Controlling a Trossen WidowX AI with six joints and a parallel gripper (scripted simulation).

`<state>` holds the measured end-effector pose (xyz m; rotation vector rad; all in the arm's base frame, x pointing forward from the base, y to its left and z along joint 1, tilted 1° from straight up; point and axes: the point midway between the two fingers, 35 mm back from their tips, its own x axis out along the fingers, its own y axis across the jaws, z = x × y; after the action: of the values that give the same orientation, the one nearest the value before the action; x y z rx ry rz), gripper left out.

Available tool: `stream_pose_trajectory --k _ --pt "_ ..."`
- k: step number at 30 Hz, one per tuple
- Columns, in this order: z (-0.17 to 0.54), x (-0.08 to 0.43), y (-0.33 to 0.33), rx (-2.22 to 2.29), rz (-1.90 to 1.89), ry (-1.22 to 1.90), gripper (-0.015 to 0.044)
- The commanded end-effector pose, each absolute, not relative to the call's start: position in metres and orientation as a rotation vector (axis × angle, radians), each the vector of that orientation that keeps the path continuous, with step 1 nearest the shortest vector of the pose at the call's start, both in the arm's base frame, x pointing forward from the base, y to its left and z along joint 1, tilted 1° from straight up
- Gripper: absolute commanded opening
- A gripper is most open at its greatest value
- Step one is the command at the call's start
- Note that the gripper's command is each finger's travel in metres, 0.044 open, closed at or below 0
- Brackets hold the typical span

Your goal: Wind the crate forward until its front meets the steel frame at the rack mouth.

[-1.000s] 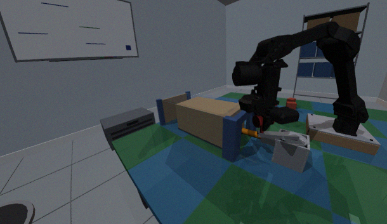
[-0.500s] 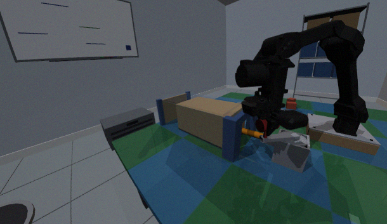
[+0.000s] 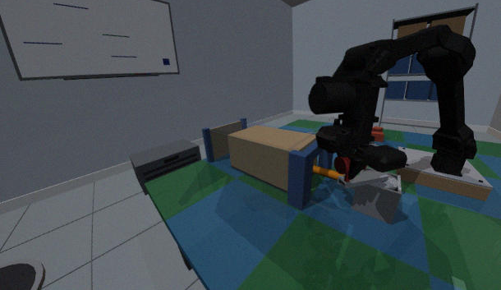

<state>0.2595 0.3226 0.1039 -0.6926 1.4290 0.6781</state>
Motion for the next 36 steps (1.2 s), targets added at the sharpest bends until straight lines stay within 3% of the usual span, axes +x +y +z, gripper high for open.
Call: stream_pose_trajectory --k 1,36 --pt "0.104 0.239 0.334 -0.697 0.718 1.445 0.0" --pt "0.104 0.194 0.346 -0.695 0.721 1.448 0.0"
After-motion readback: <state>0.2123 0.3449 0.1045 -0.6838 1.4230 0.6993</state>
